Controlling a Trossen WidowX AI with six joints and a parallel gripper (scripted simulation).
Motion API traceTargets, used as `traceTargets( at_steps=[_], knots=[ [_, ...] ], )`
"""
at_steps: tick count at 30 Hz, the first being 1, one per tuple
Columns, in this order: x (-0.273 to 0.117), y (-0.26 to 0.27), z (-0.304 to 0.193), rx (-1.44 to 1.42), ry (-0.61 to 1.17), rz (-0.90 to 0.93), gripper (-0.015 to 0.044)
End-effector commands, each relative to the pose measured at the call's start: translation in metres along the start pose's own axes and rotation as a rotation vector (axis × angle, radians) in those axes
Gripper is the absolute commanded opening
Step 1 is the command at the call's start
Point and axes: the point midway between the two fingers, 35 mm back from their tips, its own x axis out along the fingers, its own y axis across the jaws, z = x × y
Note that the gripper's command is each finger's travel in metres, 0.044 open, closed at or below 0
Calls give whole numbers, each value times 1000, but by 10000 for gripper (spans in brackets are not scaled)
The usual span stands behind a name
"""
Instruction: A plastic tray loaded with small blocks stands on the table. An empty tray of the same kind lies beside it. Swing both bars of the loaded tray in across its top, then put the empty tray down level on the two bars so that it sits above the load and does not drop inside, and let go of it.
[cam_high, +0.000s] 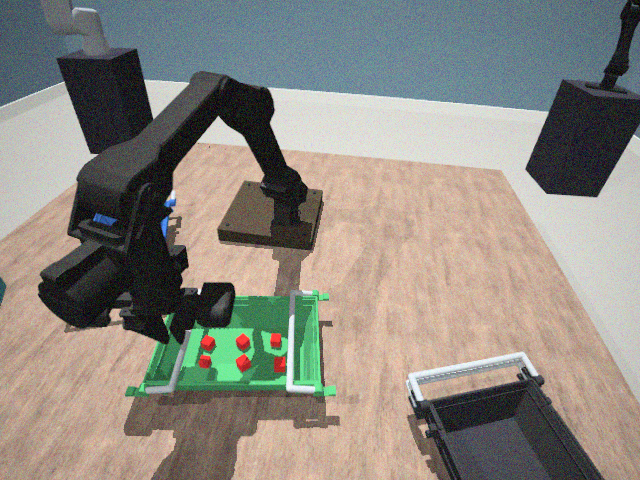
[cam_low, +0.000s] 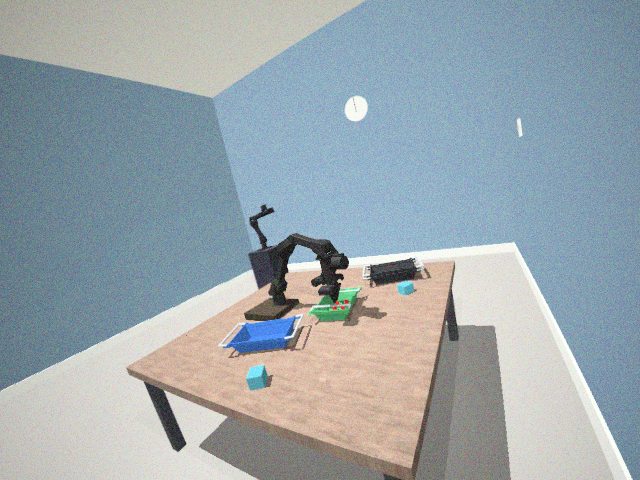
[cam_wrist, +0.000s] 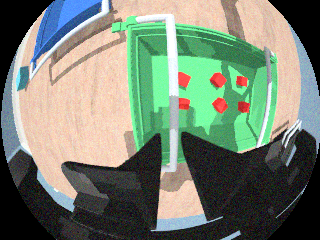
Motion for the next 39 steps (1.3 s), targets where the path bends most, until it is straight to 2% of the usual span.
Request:
traceTargets(
  at_steps=[1,4,7,8,39],
  knots=[
    [1,0,0,0,1,0,88],
    [1,0,0,0,1,0,88],
    [1,0,0,0,1,0,9],
    [1,0,0,0,1,0,0],
    [0,0,0,0,0,0,0]
  ],
)
